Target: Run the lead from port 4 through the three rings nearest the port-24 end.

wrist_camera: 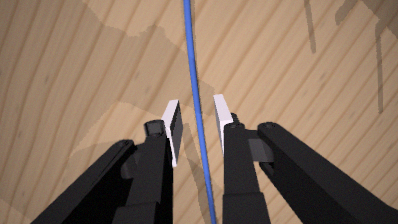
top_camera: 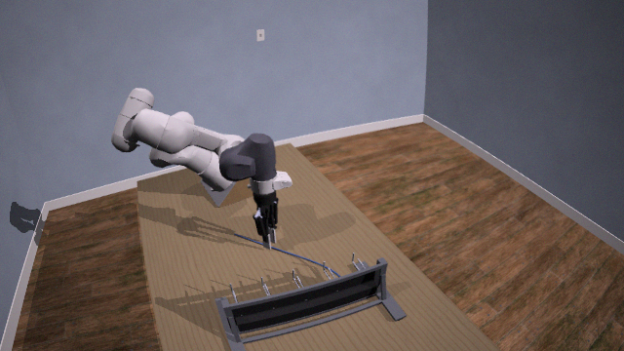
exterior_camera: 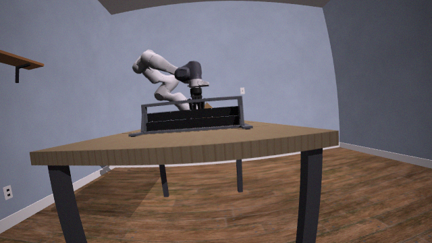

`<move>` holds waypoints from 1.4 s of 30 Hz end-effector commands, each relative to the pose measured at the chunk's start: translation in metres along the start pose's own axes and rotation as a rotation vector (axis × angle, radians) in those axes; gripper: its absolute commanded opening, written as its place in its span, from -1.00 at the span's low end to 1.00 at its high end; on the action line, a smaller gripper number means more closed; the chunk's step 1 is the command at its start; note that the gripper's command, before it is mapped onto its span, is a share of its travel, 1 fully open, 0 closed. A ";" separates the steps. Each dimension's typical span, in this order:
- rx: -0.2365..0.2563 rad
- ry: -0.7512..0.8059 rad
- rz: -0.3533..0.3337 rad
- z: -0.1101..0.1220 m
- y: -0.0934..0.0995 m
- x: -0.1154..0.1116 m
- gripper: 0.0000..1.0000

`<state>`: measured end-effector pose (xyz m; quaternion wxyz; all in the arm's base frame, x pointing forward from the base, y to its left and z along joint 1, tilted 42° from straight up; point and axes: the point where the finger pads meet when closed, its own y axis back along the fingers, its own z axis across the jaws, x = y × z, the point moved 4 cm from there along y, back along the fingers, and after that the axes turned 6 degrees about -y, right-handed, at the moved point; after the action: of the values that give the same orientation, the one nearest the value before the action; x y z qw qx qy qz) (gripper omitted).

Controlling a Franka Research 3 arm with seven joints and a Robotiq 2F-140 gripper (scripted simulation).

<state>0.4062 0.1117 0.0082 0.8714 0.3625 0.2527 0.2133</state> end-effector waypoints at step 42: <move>0.000 -0.003 0.001 0.000 -0.005 0.000 -0.60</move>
<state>0.4065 0.1096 0.0057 0.8713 0.3621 0.2533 0.2134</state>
